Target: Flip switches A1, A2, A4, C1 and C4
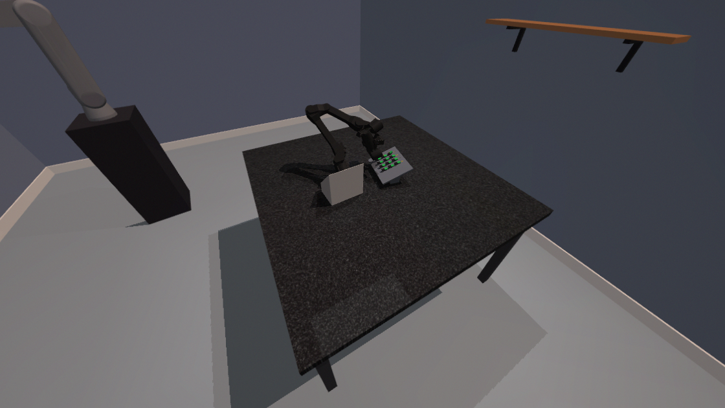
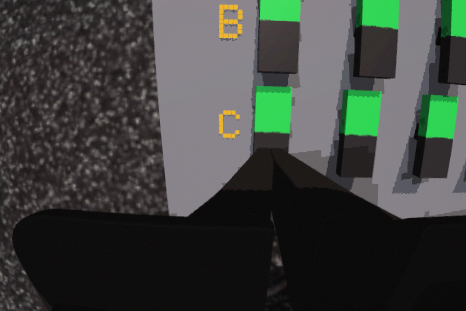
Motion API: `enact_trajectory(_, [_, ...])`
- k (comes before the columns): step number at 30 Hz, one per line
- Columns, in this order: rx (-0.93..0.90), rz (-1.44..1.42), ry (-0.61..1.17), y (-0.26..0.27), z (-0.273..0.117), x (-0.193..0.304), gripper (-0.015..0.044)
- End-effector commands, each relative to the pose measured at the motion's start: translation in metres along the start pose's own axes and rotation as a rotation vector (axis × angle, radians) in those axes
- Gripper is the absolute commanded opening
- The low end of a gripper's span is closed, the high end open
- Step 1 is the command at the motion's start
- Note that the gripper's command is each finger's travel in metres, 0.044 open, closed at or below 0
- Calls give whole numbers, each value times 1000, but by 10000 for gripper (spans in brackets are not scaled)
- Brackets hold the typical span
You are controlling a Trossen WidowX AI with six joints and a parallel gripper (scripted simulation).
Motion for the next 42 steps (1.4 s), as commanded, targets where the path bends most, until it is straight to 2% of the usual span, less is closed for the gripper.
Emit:
enact_trajectory(1, [4, 8, 2, -1, 1, 1, 0])
enact_trajectory(42, [4, 8, 2, -1, 6, 1, 0])
Point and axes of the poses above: the point midway between the two fingers, 35 mm back from their tips, its own z axis out along the fingers, its own y axis across the jaws, x = y × z, the point moved 7 cm from there along -z, back along the fingers, and after that the axes turned 6 degrees about -z, right-handed, at the moved point
